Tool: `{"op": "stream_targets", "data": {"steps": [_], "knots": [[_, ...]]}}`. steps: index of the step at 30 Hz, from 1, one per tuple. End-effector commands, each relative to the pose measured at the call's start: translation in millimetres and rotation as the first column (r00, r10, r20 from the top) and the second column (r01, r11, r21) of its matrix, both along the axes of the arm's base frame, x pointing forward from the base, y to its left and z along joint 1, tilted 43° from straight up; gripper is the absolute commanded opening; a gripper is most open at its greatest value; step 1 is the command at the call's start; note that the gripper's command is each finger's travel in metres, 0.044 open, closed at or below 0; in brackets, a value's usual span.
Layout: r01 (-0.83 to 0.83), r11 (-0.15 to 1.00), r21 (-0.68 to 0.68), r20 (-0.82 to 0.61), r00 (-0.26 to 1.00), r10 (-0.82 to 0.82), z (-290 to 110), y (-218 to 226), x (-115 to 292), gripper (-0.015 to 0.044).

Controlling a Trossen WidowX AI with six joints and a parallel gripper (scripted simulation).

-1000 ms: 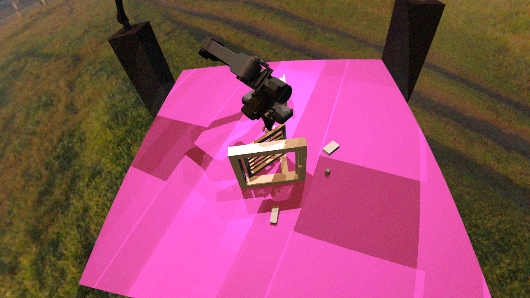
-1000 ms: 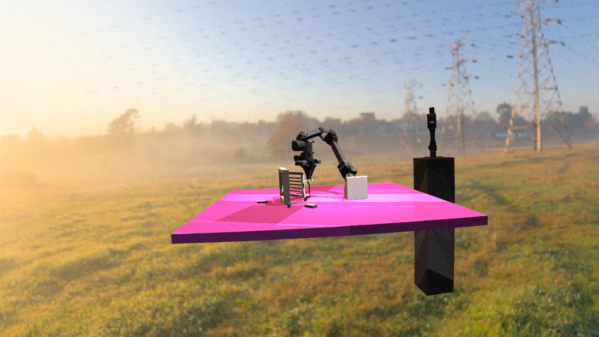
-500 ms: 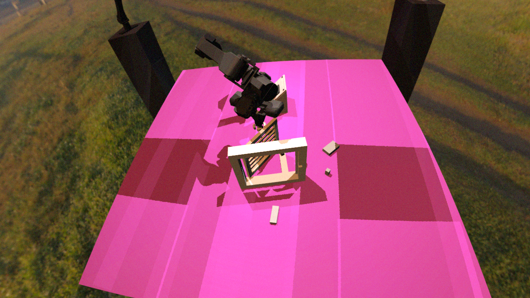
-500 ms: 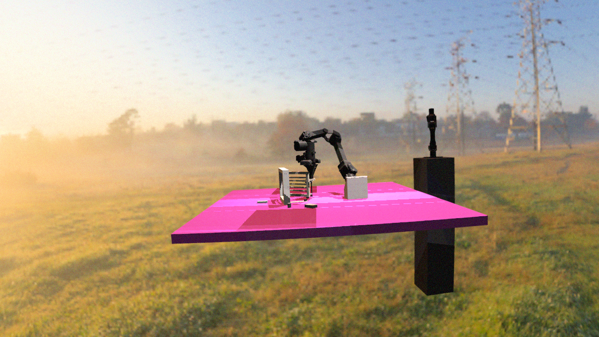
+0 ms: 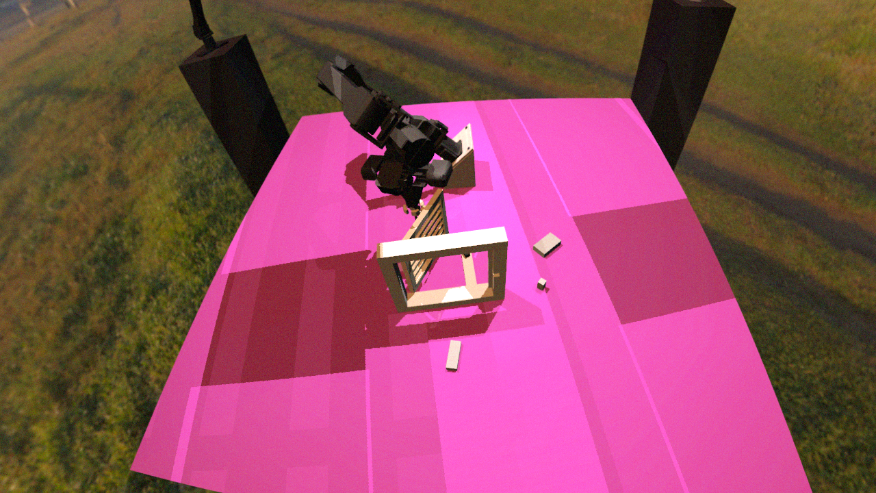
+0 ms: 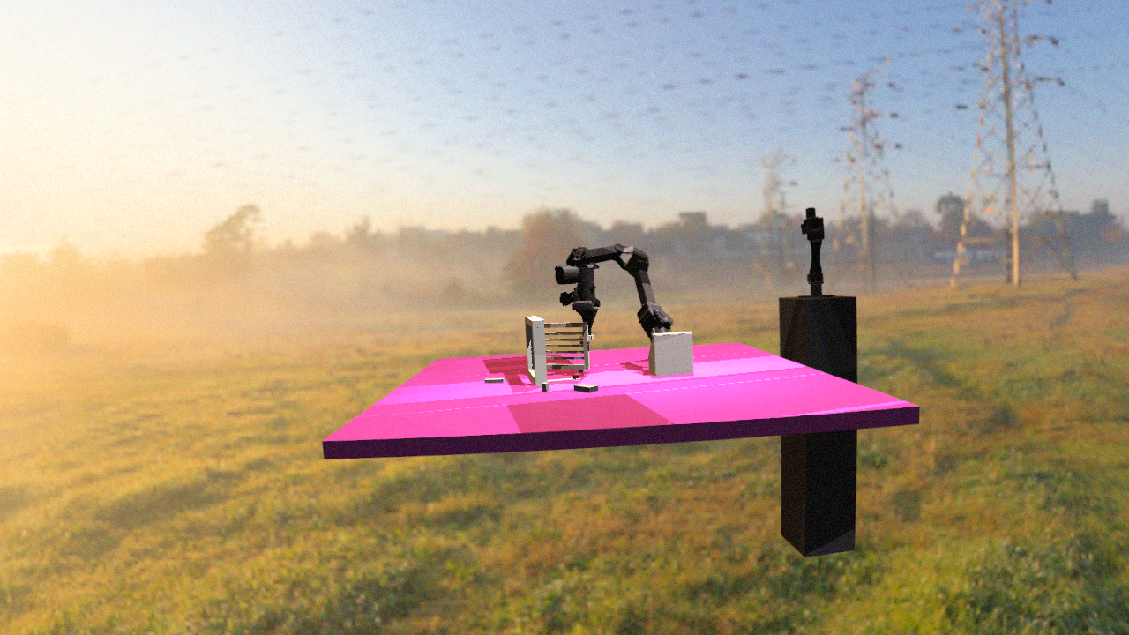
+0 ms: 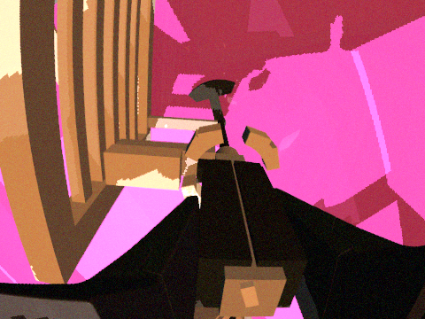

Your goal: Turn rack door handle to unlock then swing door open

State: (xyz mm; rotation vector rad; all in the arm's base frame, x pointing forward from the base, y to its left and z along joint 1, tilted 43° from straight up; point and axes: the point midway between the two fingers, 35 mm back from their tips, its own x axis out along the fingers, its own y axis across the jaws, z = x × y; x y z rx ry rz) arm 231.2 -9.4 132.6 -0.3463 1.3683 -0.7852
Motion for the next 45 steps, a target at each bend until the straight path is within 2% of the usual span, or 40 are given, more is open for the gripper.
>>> {"op": "stream_targets", "data": {"steps": [1, 37, 45], "knots": [[-0.06, 0.998, -0.008, -0.05, 0.997, 0.06, 8.1, -9.2, -0.9, 0.0026], [-0.373, 0.926, 0.052, -0.339, 0.866, 0.368, 58.4, -62.4, 9.7, 0.0026], [-0.383, 0.922, 0.056, -0.348, 0.858, 0.378, 60.3, -64.4, 10.4, 0.0026]]}}
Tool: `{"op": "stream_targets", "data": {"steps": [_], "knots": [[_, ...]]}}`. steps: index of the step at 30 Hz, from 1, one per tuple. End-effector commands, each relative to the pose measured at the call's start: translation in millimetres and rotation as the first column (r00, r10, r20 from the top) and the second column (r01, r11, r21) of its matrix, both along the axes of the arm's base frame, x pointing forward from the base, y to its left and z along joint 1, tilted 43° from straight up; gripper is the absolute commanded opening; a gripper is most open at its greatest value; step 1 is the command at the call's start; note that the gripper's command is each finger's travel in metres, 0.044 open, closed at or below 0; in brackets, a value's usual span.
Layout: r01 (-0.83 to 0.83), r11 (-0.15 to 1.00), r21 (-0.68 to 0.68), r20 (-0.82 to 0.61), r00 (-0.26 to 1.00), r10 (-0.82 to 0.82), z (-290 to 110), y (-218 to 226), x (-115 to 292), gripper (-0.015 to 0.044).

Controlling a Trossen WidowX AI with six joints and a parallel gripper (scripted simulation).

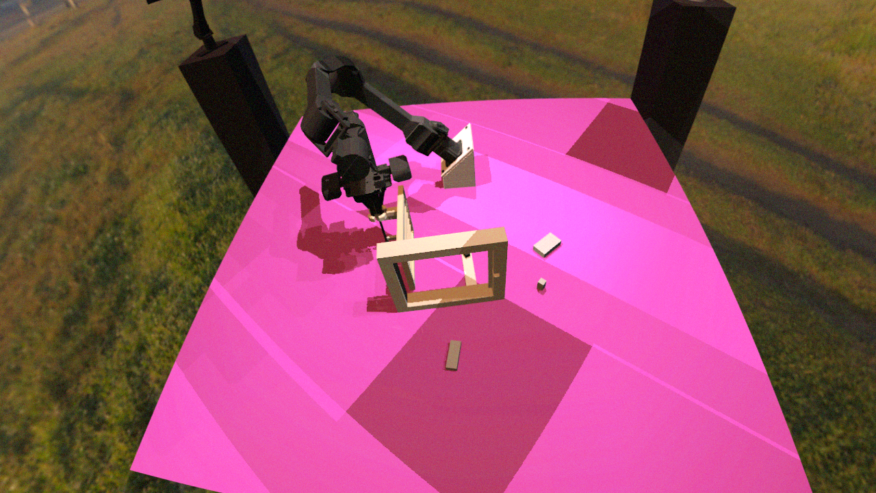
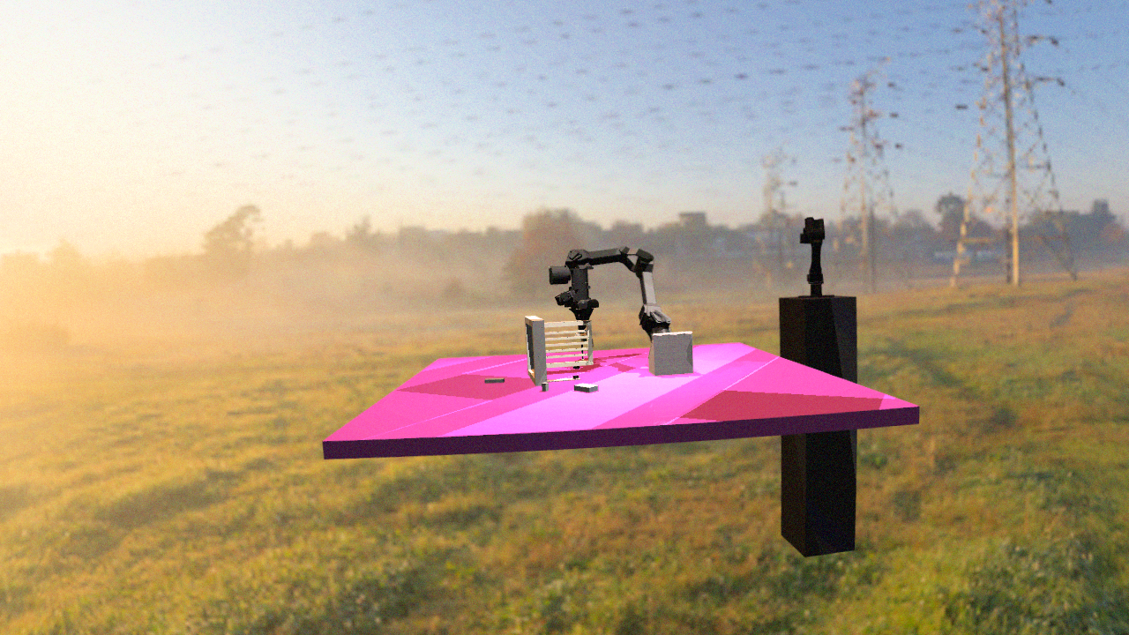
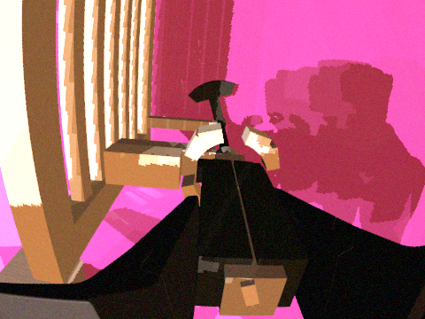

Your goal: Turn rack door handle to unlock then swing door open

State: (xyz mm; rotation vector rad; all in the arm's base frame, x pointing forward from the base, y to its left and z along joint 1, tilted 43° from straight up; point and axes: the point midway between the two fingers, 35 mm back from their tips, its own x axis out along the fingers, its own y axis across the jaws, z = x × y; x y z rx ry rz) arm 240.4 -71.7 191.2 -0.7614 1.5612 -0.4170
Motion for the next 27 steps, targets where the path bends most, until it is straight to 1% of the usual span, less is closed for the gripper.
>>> {"op": "stream_targets", "data": {"steps": [1, 7, 17, 18, 27], "knots": [[-0.011, 1.0, -0.006, -0.007, 1.0, 0.011, 1.7, -2.1, 1.2, 0.0026], [-0.011, 1.0, -0.006, -0.007, 1.0, 0.011, 1.7, -2.1, 1.2, 0.0026], [-0.011, 1.0, -0.006, -0.007, 1.0, 0.011, 1.7, -2.1, 1.2, 0.0288], [-0.011, 1.0, -0.006, -0.007, 1.0, 0.011, 1.7, -2.1, 1.2, 0.0298], [-0.05, 0.999, 0.001, 0.011, 0.999, 0.05, 11.4, 7.2, 1.4, 0.0298]]}}
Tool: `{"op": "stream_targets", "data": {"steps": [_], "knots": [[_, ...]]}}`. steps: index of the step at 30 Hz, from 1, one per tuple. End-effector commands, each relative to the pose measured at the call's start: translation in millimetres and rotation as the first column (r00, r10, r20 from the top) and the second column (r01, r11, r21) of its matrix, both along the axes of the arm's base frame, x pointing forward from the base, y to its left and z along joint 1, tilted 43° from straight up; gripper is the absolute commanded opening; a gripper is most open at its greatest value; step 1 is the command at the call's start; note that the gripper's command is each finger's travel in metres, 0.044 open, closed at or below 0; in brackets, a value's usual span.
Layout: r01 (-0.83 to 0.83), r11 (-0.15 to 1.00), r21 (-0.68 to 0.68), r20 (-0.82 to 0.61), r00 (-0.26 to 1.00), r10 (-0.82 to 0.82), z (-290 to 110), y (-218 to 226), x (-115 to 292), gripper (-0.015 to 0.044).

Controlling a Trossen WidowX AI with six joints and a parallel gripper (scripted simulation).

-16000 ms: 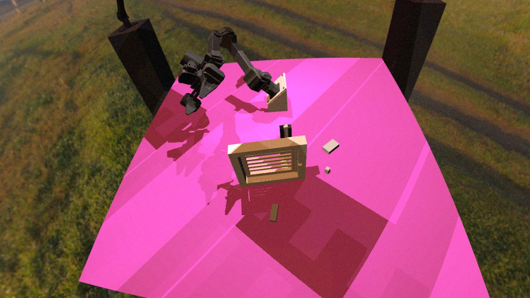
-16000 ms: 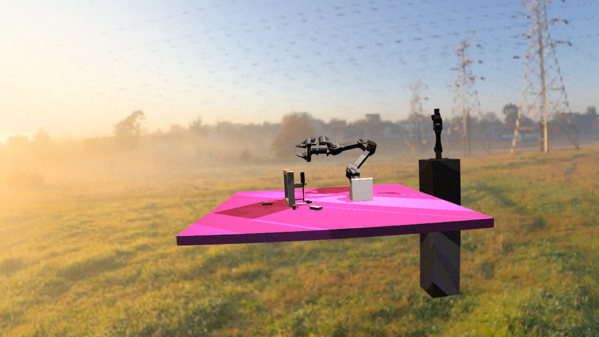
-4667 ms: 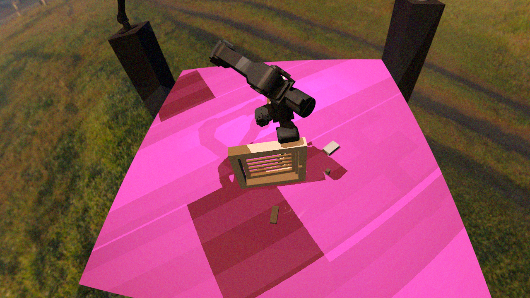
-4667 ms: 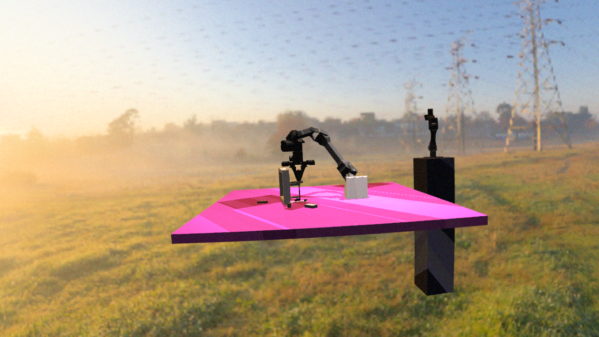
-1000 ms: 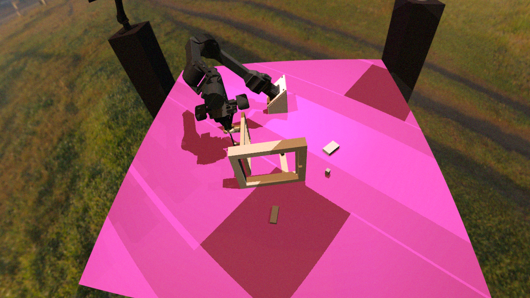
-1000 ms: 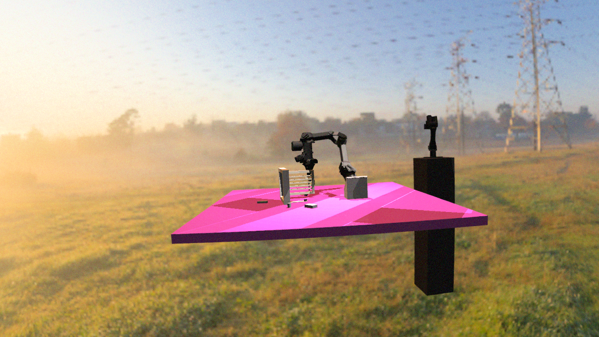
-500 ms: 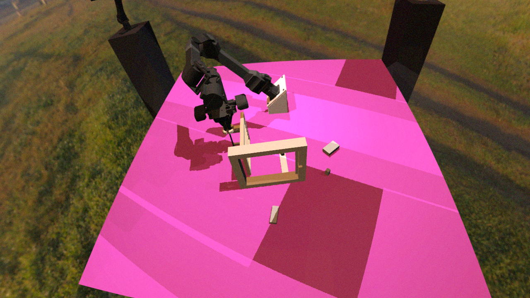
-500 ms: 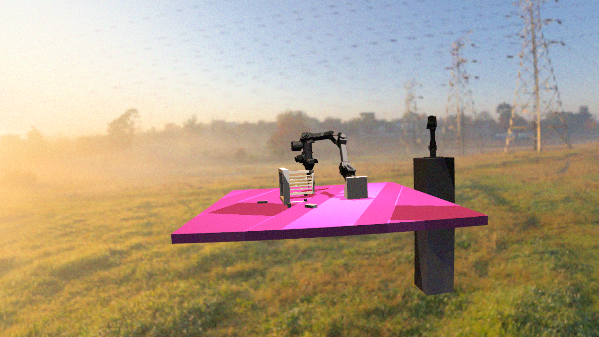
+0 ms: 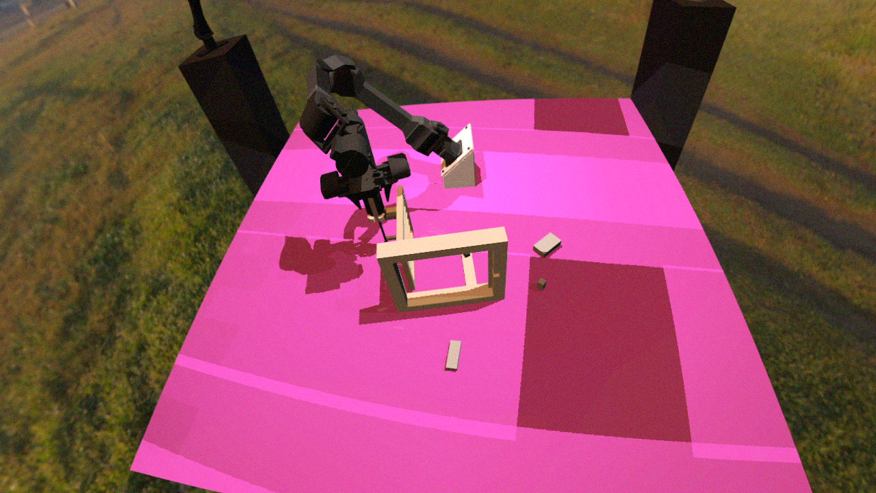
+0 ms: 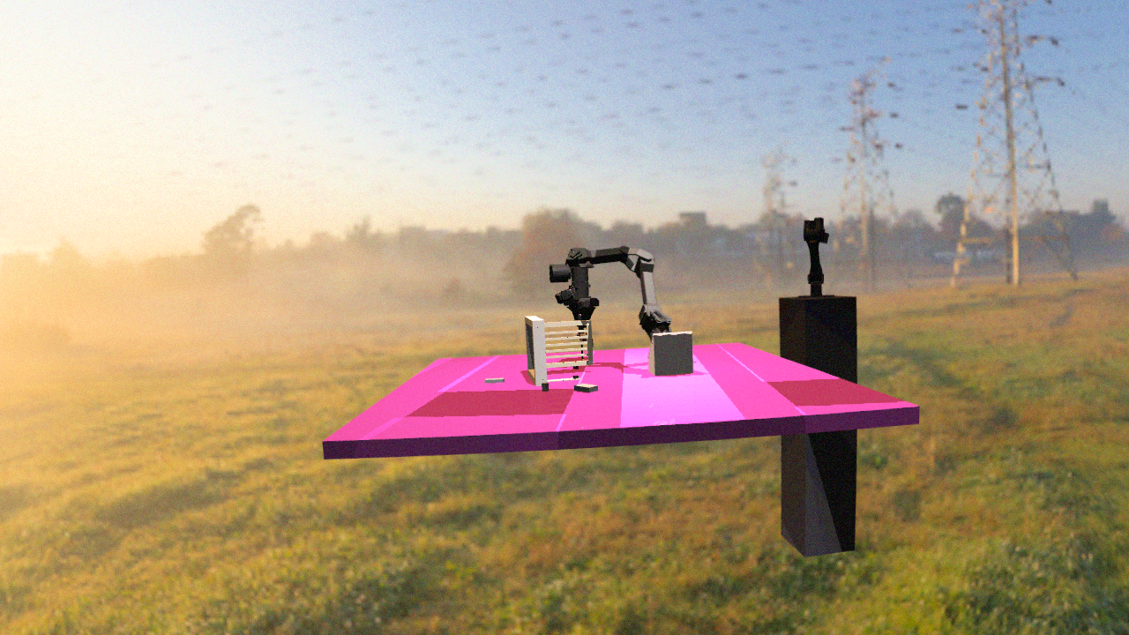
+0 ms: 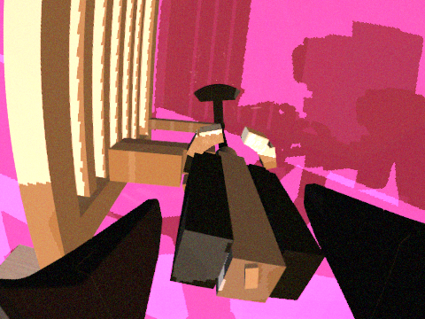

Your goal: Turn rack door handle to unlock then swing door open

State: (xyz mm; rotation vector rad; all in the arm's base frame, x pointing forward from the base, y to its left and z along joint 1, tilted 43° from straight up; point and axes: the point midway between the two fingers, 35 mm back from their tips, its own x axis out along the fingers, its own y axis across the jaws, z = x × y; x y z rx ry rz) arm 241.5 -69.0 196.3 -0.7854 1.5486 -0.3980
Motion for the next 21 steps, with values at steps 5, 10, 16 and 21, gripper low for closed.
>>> {"op": "stream_targets", "data": {"steps": [5, 10, 16, 21], "knots": [[-0.047, 0.999, 0.009, 0.023, 0.999, 0.047, 12.7, 10.5, -0.1, 0.0298], [-0.073, 0.997, 0.014, 0.035, 0.997, 0.072, 19.0, 16.5, -0.7, 0.0298], [-0.104, 0.994, 0.02, 0.049, 0.993, 0.103, 26.5, 23.5, -1.9, 0.0298], [-0.13, 0.991, 0.025, 0.06, 0.99, 0.128, 32.8, 29.2, -3.3, 0.0298]]}}
